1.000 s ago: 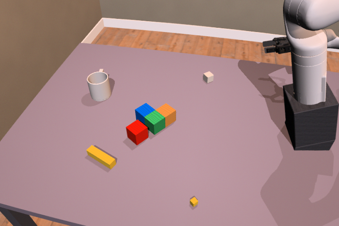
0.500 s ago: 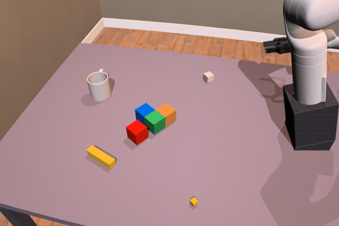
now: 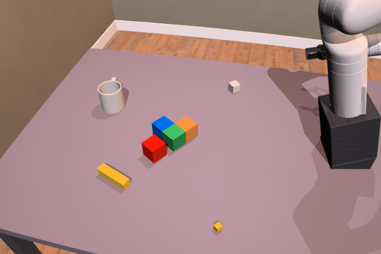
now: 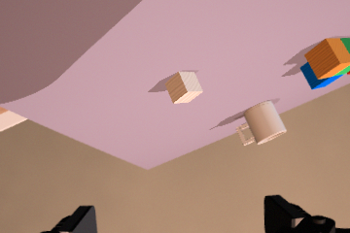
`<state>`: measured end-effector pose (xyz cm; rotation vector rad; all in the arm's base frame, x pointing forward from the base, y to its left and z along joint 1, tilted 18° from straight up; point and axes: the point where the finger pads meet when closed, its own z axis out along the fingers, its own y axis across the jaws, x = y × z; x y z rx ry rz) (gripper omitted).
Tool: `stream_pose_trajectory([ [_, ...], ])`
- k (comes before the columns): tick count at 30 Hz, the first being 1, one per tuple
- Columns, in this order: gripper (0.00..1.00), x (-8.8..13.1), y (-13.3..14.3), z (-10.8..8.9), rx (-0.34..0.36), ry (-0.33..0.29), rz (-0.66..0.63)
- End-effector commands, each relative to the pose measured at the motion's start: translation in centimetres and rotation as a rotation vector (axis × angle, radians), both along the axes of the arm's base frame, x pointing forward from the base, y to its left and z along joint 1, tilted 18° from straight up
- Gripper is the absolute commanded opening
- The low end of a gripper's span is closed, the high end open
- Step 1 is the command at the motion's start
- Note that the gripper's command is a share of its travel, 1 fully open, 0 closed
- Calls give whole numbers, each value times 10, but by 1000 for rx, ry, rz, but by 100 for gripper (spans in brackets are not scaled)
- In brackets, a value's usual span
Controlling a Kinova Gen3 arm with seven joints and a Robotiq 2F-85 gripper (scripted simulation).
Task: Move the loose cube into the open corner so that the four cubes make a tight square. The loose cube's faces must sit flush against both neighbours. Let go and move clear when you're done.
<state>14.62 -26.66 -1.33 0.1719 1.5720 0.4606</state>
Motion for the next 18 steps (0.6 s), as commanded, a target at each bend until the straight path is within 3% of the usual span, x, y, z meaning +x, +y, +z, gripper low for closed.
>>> stream_pose_trajectory([
  [1,100,-19,-9,-4,44,41,-57],
  [7,100,-60,-18,-16,144,109,-167],
  [9,100,-60,-18,-16,144,109,-167],
  [13,100,-96,-22,-26,235,159,-265],
  [18,100,-115,-22,-32,291,179,-322],
])
